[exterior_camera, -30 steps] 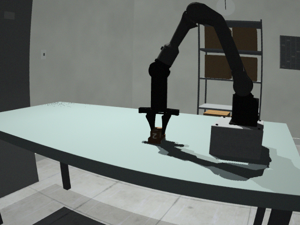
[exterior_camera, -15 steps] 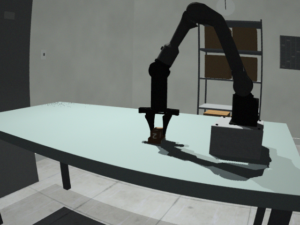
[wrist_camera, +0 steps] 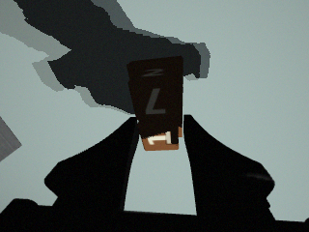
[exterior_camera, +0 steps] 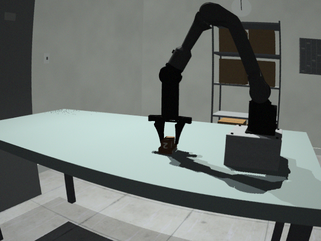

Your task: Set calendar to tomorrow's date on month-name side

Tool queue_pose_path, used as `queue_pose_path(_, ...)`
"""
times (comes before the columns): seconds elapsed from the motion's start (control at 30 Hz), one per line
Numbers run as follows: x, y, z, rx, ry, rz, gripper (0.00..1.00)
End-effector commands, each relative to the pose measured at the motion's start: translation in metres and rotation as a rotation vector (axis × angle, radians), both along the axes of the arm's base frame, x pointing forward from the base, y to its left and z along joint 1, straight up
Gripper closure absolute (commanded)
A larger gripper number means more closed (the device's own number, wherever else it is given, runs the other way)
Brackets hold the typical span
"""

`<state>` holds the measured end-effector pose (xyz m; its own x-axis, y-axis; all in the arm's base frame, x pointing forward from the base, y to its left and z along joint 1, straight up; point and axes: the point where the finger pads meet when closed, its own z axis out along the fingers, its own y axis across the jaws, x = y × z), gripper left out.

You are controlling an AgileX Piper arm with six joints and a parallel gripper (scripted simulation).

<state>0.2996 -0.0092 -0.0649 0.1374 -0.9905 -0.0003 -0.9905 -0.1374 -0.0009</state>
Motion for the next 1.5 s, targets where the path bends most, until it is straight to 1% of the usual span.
queue_pose_path(0.0,0.0,0.0,0.001,-0.001,-0.002,0.0,0.36)
queue_pose_path(0.1,0.0,0.0,0.003,-0.001,-0.002,0.0,0.36)
queue_pose_path(0.23,0.001,0.0,0.013,-0.001,-0.005,0.0,0.36)
queue_pose_path(0.33,0.001,0.0,0.026,-0.001,-0.005,0.0,0.36)
queue_pose_path(0.57,0.001,0.0,0.064,-0.001,-0.005,0.0,0.36)
queue_pose_path(0.63,0.001,0.0,0.064,-0.001,-0.005,0.0,0.36)
queue_pose_path(0.8,0.001,0.0,0.084,-0.001,-0.005,0.0,0.36)
queue_pose_path(0.9,0.001,0.0,0.09,-0.001,-0.005,0.0,0.36)
queue_pose_path(1.03,0.0,0.0,0.09,-0.001,-0.001,0.0,0.36)
queue_pose_path(1.07,0.0,0.0,0.09,-0.001,-0.001,0.0,0.0)
queue_pose_path(1.47,0.0,0.0,0.09,-0.001,-0.001,0.0,0.0)
